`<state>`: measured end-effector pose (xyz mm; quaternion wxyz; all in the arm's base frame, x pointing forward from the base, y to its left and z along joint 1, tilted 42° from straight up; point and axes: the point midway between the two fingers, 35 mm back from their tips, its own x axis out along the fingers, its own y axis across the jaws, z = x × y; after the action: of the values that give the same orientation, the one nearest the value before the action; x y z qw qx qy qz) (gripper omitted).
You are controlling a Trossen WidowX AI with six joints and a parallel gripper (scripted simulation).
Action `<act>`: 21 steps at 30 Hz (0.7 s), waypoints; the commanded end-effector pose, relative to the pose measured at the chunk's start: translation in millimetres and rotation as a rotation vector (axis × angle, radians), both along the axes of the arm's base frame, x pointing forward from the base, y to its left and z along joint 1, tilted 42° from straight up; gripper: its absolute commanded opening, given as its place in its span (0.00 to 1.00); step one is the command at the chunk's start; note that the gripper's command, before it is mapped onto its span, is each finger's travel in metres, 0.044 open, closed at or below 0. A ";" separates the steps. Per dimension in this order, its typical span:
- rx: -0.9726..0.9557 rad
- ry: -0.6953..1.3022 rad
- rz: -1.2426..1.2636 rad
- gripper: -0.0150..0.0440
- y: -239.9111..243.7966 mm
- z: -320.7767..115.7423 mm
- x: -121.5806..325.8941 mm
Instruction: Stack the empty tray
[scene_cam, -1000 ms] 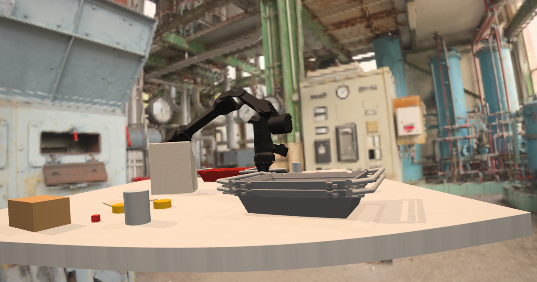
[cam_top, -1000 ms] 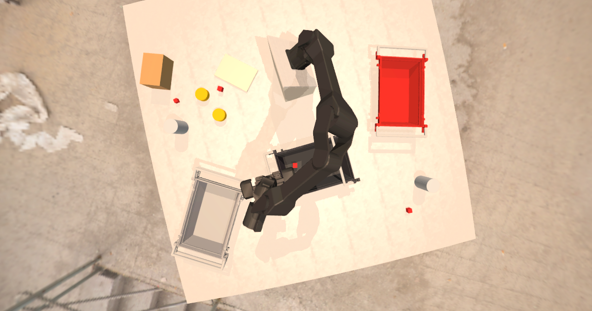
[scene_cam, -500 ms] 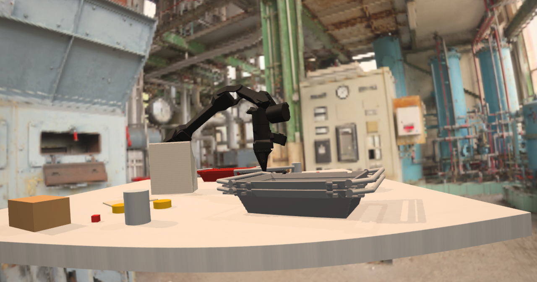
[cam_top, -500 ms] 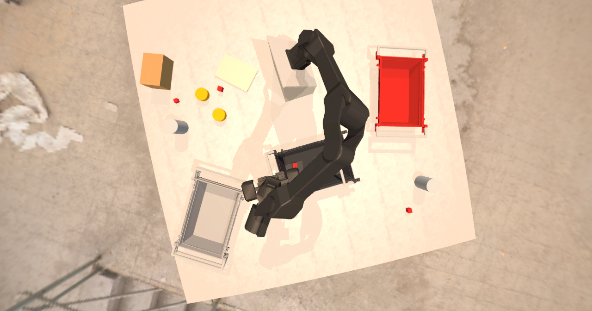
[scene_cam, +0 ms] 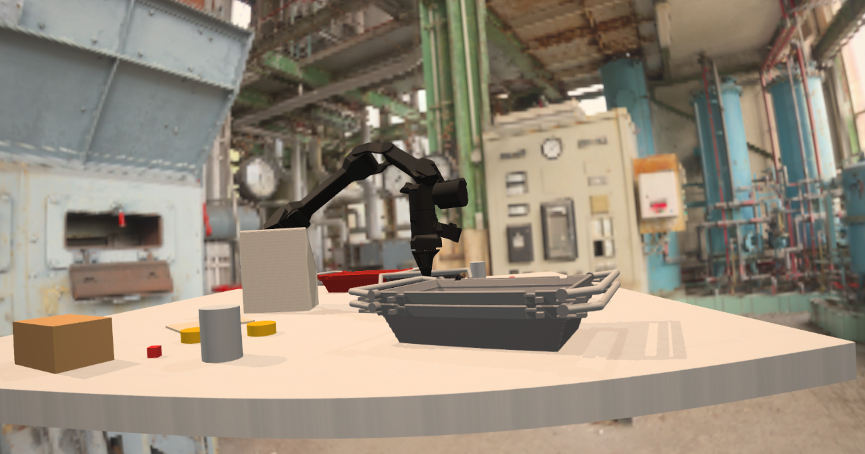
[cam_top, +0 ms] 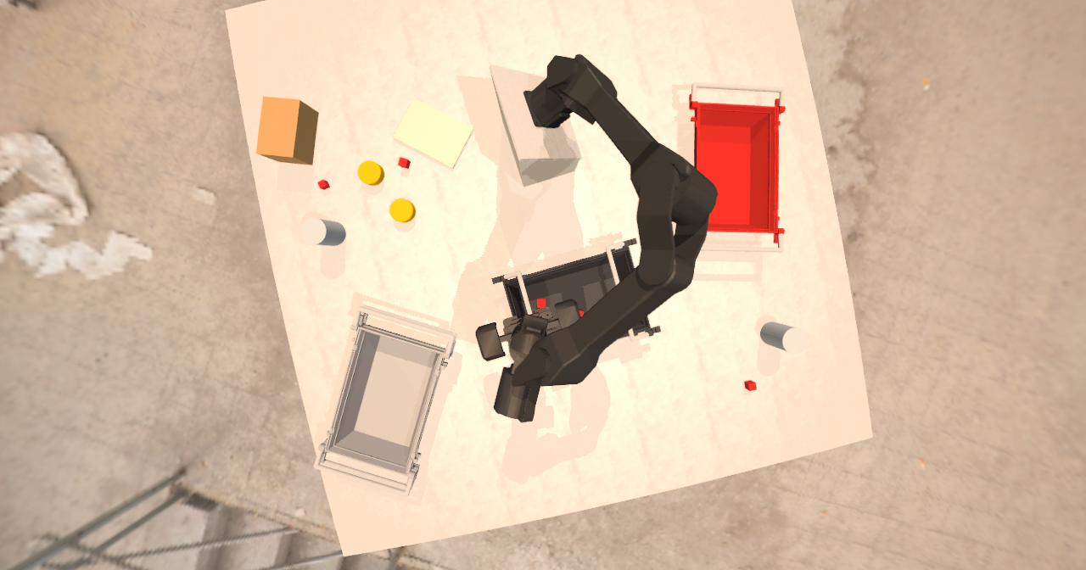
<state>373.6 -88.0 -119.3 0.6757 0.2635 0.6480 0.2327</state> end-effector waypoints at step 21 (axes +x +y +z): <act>0.009 0.016 -0.020 0.41 -19.9 25.3 -2.8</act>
<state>371.9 -109.8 -92.1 0.6742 0.2733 0.6477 0.2264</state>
